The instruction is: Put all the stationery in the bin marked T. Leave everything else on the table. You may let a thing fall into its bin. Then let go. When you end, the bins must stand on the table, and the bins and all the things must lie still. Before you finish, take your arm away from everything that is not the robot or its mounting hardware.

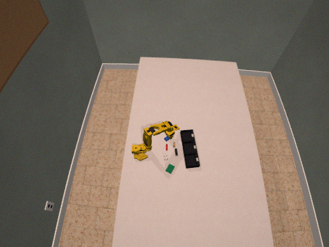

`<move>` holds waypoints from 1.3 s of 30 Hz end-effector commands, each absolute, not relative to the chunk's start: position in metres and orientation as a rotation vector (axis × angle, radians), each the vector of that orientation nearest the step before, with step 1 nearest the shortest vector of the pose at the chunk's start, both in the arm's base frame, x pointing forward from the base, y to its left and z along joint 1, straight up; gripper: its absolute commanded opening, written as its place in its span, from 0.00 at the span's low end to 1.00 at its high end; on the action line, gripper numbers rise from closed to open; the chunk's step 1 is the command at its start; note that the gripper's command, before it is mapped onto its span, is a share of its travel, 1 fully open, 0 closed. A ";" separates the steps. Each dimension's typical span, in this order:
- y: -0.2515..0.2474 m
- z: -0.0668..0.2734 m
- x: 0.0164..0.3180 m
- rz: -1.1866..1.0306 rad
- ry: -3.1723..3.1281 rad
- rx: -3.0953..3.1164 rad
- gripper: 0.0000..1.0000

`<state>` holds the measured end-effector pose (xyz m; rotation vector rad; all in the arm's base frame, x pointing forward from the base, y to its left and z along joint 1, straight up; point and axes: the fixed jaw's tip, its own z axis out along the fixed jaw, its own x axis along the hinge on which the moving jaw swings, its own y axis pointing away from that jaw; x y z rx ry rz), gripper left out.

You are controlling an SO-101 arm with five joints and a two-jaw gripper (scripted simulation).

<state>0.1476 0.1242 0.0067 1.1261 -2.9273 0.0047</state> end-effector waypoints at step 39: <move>0.128 0.011 0.149 -0.007 -2.936 1.159 0.00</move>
